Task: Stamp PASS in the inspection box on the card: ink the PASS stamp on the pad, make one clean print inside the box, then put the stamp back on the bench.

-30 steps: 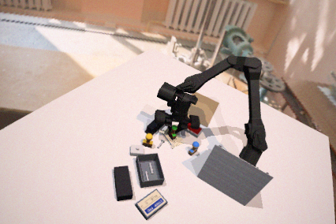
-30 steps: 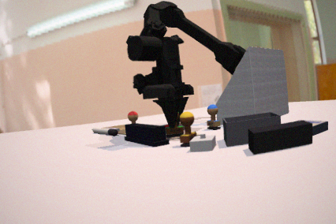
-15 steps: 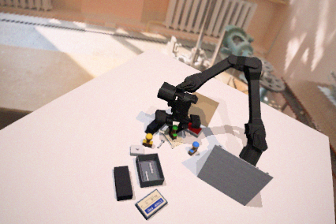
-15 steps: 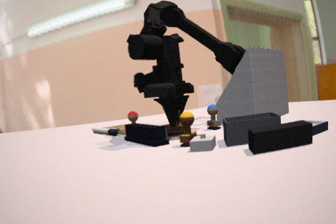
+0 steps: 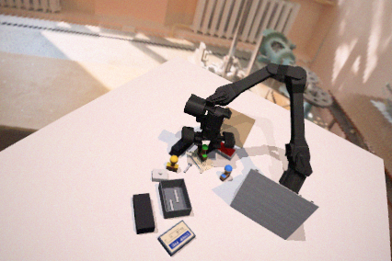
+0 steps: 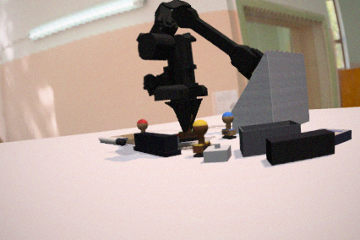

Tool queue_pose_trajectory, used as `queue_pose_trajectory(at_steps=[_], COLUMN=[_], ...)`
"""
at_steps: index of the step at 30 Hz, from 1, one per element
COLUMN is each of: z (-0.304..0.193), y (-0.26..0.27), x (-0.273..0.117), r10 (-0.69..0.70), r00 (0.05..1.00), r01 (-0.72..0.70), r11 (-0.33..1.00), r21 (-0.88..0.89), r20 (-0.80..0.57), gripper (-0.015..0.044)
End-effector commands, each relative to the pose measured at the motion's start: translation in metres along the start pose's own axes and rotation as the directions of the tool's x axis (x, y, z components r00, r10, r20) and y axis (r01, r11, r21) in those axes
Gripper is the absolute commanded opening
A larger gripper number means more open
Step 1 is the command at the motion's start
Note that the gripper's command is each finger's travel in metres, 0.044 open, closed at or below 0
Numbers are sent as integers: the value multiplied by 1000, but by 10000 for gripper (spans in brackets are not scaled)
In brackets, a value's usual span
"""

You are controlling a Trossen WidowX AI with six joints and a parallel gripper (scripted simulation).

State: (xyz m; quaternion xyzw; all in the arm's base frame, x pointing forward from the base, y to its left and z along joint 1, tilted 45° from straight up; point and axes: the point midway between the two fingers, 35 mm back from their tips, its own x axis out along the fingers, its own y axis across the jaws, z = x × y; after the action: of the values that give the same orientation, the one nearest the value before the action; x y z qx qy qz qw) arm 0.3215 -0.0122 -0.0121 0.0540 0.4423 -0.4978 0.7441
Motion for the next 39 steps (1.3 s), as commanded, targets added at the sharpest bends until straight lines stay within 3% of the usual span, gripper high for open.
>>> queue_pose_trajectory(at_steps=[1, 34, 39], z=[2, 1, -24], y=[4, 3, 11], x=[-8, -58, -59], r10=[12, 12, 19], r00=[1000, 1000, 1000], r01=[-12, -12, -19], r11=[1000, 1000, 1000], r21=[9, 9, 9], r20=[3, 2, -5], gripper=[0, 0, 0])
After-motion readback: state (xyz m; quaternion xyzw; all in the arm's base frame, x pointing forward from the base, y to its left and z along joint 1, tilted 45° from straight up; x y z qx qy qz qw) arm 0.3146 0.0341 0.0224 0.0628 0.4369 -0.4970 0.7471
